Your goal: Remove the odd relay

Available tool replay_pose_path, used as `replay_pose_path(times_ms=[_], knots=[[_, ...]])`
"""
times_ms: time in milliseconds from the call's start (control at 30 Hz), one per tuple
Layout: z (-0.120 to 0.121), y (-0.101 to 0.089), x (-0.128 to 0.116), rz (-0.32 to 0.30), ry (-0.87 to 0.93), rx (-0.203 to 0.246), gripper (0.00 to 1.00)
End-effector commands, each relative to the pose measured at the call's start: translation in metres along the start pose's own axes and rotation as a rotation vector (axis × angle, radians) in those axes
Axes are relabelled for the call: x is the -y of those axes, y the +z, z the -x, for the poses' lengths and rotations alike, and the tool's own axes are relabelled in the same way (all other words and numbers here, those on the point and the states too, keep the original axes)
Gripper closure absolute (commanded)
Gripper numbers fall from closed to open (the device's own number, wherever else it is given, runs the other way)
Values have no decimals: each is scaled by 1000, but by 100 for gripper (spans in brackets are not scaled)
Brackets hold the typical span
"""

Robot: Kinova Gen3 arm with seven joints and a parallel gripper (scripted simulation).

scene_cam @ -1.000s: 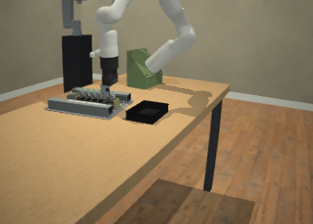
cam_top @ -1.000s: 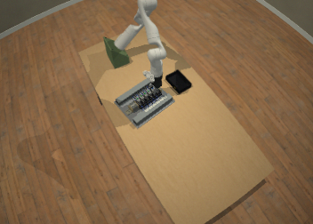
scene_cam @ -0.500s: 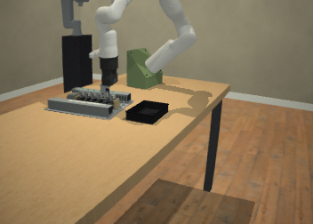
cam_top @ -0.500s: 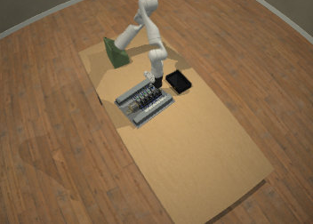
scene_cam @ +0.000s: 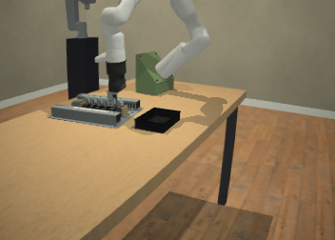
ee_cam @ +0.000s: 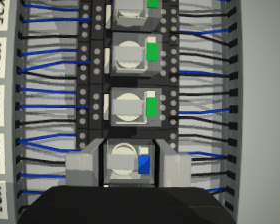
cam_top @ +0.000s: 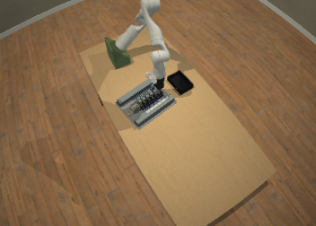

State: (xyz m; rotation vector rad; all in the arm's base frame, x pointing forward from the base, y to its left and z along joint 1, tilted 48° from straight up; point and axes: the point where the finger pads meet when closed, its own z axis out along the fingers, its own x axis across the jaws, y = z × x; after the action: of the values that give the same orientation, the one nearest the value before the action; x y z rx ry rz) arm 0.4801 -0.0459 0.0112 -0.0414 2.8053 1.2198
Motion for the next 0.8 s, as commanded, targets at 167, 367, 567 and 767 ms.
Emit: replay_pose_path(times_ms=[167,367,567,767], knots=[[0,-1,0,-1,0,13,100],[-1,-1,0,-1,0,29,100],[-1,-1,0,-1,0,33,100],[-1,-1,0,-1,0,44,100]])
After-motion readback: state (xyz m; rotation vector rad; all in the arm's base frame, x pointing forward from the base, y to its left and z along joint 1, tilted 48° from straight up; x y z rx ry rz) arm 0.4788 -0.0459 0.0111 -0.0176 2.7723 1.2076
